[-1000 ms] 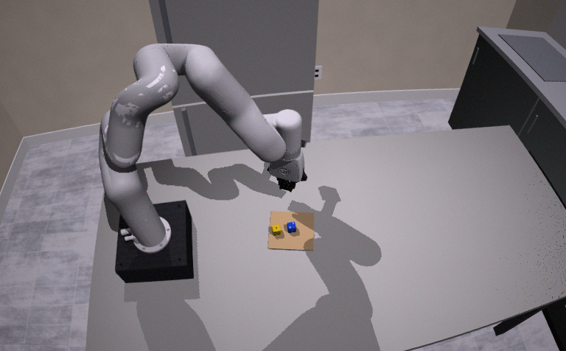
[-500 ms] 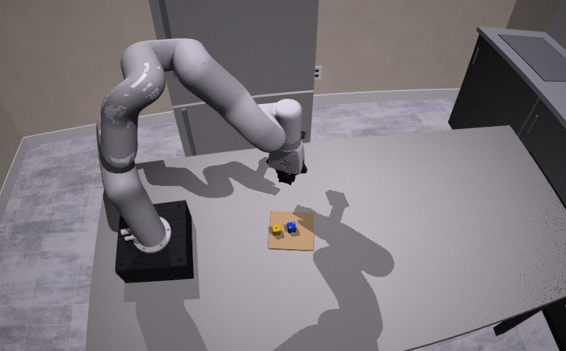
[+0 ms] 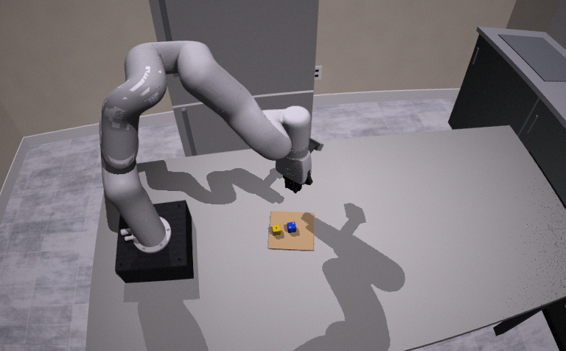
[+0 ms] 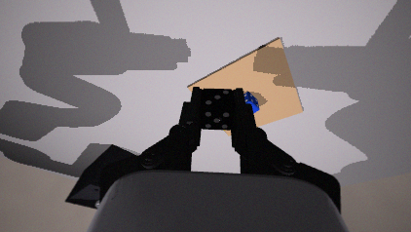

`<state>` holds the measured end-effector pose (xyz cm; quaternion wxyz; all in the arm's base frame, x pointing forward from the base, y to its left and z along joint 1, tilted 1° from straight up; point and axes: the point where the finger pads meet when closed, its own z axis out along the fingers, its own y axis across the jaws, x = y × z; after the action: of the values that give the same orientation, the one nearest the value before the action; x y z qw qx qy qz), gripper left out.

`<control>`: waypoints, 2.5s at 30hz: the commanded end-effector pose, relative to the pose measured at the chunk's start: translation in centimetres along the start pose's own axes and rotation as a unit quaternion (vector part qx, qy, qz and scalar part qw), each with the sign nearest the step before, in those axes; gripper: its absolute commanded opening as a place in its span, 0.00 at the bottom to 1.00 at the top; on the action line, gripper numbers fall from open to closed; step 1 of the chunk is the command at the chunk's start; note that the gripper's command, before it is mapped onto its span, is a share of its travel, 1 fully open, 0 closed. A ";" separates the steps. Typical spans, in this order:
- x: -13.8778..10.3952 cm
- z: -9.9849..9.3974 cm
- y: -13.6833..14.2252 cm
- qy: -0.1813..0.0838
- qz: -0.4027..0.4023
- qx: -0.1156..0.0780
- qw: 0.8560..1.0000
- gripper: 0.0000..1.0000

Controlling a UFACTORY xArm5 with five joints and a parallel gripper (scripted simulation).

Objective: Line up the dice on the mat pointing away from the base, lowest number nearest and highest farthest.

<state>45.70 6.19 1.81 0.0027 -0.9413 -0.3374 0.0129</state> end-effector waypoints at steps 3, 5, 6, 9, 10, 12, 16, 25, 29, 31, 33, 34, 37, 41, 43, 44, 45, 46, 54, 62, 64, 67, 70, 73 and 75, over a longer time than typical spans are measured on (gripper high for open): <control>-0.9 -0.3 2.4 0.002 0.103 0.000 0.995 0.21; -1.0 -0.3 2.6 0.002 0.113 0.000 0.994 0.21; -1.6 -0.3 3.7 0.002 0.162 0.000 0.987 0.21; -2.0 -0.4 4.6 0.003 0.200 0.000 0.980 0.21; -2.2 -0.4 5.0 0.003 0.217 0.000 0.976 0.21; -2.7 -0.4 5.7 0.003 0.250 0.001 0.968 0.21; -3.4 -0.5 6.9 0.003 0.301 0.001 0.954 0.21; -4.4 -0.6 8.4 0.003 0.368 0.001 0.930 0.21; -4.4 -0.6 8.4 0.003 0.368 0.001 0.930 0.21; -4.4 -0.6 8.4 0.003 0.368 0.001 0.930 0.21; -4.4 -0.6 8.4 0.003 0.368 0.001 0.930 0.21; -4.4 -0.6 8.4 0.003 0.368 0.001 0.930 0.21; -4.4 -0.5 8.4 0.003 0.368 0.001 0.930 0.21; -4.4 -0.2 8.4 0.003 0.368 0.002 0.930 0.21; -4.4 0.2 8.3 0.003 0.368 0.002 0.930 0.21; -4.3 0.5 8.3 0.003 0.368 0.002 0.930 0.21; -4.3 0.8 8.3 0.003 0.368 0.002 0.930 0.21; -4.3 1.2 8.3 0.003 0.368 0.002 0.930 0.21; -4.3 4.4 8.4 0.003 0.368 0.002 0.930 0.21; -4.3 7.5 8.4 0.003 0.368 0.002 0.930 0.21; -4.3 8.1 8.4 0.003 0.368 0.002 0.930 0.21; -4.3 8.7 8.5 0.003 0.368 0.002 0.930 0.21; -4.3 9.0 8.5 0.003 0.368 0.002 0.930 0.21; -4.3 9.0 8.5 0.003 0.368 0.002 0.930 0.21; -4.3 9.0 8.5 0.003 0.368 0.002 0.930 0.21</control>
<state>47.39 -3.07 -7.22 0.0004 -0.9994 0.0325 0.0125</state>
